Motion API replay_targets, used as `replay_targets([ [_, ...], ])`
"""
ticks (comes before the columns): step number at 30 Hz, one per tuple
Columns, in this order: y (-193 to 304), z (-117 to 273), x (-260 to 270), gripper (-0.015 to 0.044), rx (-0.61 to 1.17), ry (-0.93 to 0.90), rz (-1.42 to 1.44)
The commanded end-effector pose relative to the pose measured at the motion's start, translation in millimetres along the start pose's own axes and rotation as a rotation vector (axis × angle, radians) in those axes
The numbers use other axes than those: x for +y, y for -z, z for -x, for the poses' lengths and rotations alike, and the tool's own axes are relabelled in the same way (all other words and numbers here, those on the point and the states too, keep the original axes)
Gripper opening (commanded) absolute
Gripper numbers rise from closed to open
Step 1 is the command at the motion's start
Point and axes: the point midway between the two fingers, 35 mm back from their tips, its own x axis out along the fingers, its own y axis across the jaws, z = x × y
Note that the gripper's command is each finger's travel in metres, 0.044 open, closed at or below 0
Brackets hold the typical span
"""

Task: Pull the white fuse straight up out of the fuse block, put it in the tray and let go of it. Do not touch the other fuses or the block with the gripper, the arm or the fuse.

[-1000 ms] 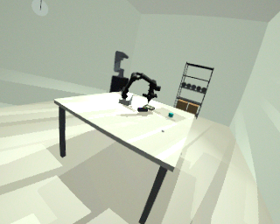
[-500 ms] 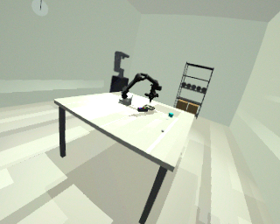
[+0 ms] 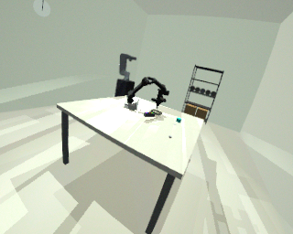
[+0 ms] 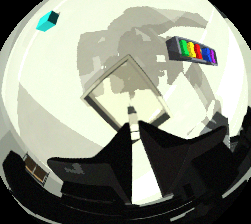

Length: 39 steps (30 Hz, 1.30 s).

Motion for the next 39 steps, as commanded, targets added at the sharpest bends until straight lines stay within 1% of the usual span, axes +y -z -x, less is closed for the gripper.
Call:
replay_targets([
  [1, 1.4, -10.1, -0.6, 0.0000, -0.002, 0.010, 0.008],
  [14, 1.4, -30.7, -1.5, 0.0000, -0.003, 0.010, 0.008],
  [19, 1.4, -31.7, -1.6, 0.0000, -0.003, 0.011, 0.008],
  [31, 0.6, -28.4, -1.3, 0.0315, 0.001, 0.006, 0.001],
  [32, 0.6, -25.5, -1.1, 0.0330, 0.001, 0.006, 0.002],
  [35, 1.6, 5.6, -0.8, 0.0330, -0.001, 0.009, 0.008],
  [39, 1.8, 8.6, -0.9, 0.0330, -0.002, 0.009, 0.009],
])
